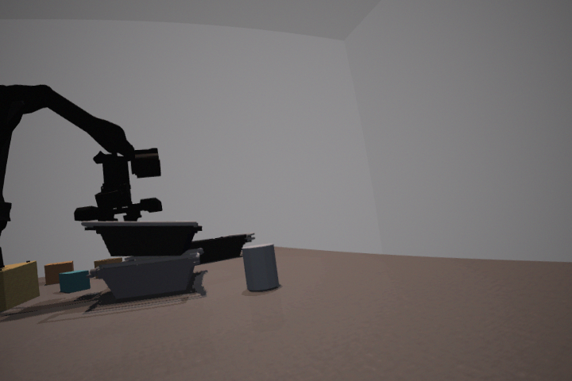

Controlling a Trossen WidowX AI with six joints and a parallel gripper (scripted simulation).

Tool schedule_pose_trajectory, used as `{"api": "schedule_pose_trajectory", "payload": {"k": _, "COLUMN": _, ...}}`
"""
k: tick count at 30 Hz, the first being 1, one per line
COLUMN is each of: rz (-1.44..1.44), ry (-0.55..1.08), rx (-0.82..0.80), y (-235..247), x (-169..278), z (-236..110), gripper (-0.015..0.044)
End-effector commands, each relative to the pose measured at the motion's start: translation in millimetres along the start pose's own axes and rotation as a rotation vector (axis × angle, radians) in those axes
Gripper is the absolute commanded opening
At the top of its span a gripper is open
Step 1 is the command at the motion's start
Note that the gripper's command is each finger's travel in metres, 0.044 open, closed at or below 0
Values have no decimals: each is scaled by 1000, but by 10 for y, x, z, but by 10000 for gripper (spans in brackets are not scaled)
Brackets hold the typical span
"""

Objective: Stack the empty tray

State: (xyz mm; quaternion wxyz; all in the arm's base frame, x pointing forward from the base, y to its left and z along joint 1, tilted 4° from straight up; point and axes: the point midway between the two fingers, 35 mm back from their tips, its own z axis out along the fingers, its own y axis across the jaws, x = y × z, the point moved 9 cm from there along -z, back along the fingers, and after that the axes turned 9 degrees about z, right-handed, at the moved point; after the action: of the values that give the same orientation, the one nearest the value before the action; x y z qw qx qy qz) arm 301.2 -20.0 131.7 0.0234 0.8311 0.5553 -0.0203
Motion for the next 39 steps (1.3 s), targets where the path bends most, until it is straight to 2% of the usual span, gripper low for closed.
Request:
{"api": "schedule_pose_trajectory", "payload": {"k": 1, "rz": 3, "ry": -4, "rx": 22, "y": -26, "x": -6, "z": 43, "gripper": 0}}
{"api": "schedule_pose_trajectory", "payload": {"k": 25, "rz": 0, "ry": 0, "rx": 1, "y": -2, "x": 0, "z": 5, "gripper": 0}}
{"api": "schedule_pose_trajectory", "payload": {"k": 39, "rz": 3, "ry": -4, "rx": 22, "y": -45, "x": -10, "z": 130, "gripper": 0}}
